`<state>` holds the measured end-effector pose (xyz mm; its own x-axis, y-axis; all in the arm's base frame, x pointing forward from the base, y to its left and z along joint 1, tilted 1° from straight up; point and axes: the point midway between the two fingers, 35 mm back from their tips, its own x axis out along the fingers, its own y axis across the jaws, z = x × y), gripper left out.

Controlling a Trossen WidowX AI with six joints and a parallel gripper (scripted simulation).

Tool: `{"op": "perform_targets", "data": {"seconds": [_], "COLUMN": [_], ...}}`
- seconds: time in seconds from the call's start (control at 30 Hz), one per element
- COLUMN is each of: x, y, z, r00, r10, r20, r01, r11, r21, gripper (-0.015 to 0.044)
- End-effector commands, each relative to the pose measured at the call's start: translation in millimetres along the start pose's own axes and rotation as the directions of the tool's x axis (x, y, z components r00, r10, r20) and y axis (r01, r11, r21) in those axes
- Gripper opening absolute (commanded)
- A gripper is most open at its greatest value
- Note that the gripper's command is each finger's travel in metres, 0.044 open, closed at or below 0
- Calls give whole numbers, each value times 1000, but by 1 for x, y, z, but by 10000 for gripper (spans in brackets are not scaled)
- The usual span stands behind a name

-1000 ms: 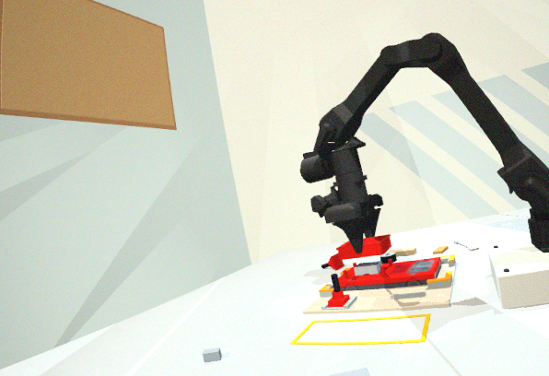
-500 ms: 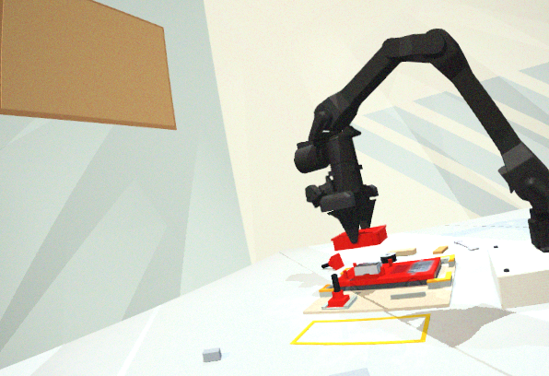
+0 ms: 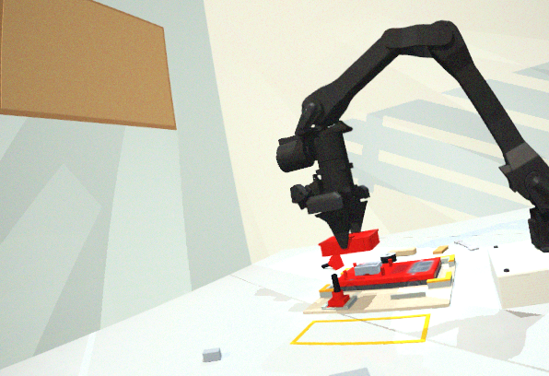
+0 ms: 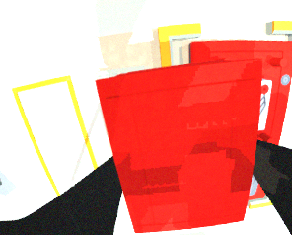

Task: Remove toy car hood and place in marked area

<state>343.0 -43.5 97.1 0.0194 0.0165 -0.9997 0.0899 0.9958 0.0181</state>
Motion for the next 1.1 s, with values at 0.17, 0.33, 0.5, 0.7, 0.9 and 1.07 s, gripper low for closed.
{"op": "perform_targets", "data": {"seconds": [0.17,0.33,0.5,0.7,0.9,1.07], "x": [-2,-2,-3,-3,-4,-4], "y": [36,57,76,98,119,137], "z": [-4,-8,-13,-21,-30,-38], "r00": [1000,1000,1000,1000,1000,1000], "r10": [4,4,4,4,4,5], "r20": [3,3,2,2,1,1], "r01": [-4,-4,-4,-4,-4,-5], "r11": [1000,1000,999,999,998,998], "r21": [18,27,36,45,55,65], "gripper": [0,0,0,0,0,0]}}
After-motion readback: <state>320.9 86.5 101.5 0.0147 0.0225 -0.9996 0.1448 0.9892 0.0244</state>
